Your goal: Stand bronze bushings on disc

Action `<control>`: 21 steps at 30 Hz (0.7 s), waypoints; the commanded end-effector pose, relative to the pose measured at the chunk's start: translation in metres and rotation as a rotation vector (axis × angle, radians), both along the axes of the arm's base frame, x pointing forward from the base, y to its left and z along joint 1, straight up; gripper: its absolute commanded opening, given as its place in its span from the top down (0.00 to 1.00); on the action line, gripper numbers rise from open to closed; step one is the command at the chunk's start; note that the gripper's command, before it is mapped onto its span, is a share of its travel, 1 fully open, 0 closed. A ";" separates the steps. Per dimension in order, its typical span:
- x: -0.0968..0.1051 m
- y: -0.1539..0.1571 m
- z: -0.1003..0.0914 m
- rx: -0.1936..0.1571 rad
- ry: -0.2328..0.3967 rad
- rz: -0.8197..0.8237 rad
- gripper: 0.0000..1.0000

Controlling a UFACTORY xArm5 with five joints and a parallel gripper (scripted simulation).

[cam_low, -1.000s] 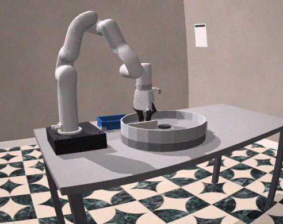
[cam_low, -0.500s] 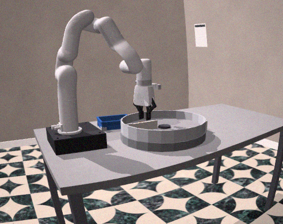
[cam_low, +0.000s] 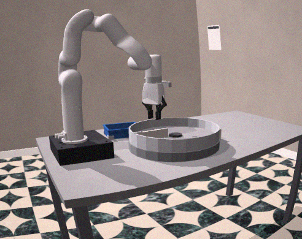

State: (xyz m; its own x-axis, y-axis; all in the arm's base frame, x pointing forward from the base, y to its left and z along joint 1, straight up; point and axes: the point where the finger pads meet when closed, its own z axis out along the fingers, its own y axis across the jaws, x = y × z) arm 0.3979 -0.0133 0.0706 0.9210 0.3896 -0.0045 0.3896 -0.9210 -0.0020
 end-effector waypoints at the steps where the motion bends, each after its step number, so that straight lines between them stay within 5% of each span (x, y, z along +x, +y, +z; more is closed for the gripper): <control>1: 0.001 0.000 0.003 0.000 -0.004 0.000 0.58; 6: 0.001 0.000 0.003 0.000 -0.004 0.000 0.58; 7: 0.001 0.000 0.003 0.000 -0.004 0.000 0.00; 11: 0.001 0.000 0.012 0.000 -0.004 0.000 0.00; 17: 0.002 0.000 0.076 0.000 -0.004 0.000 0.00; 21: 0.002 0.000 0.080 0.000 -0.004 0.000 0.00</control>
